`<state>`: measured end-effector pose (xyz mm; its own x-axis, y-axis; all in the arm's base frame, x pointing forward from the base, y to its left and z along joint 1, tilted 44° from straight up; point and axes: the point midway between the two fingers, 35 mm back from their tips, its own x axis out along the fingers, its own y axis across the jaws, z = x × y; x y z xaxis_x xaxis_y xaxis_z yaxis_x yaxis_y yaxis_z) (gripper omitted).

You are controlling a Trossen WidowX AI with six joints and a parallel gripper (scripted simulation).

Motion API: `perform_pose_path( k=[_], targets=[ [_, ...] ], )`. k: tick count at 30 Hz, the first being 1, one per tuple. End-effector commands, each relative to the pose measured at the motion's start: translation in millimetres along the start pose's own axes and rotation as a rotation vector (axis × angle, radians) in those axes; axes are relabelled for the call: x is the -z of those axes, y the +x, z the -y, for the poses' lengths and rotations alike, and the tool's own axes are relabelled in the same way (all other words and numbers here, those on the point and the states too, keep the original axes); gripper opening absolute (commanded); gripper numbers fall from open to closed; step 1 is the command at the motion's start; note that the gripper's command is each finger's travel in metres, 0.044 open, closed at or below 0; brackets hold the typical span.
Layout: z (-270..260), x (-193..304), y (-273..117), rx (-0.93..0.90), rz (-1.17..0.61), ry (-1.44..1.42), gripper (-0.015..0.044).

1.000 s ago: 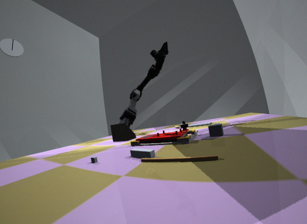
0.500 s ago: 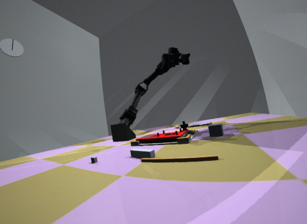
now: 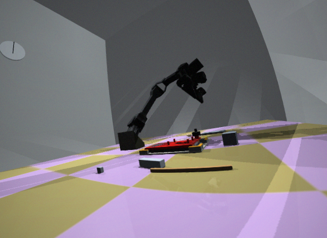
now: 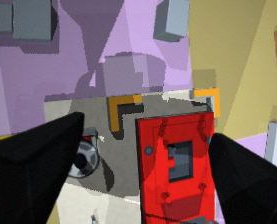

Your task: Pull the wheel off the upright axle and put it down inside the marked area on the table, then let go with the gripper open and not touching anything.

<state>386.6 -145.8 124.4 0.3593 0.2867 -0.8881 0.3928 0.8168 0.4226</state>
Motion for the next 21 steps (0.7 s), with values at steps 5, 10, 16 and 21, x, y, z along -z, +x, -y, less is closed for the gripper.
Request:
perform_pose_path(
  k=[5,10,16,21],
  targets=[
    [-22.7,56.8,48.1,-0.341,-0.344,-0.207,0.03],
    [-23.3,57.8,48.7,-0.35,-0.349,-0.21,0.03],
    [-23.9,60.8,48.7,-0.35,-0.349,-0.21,0.03],
    [-30.5,67.4,68.6,-0.349,-0.349,-0.21,0.03]
  ],
)
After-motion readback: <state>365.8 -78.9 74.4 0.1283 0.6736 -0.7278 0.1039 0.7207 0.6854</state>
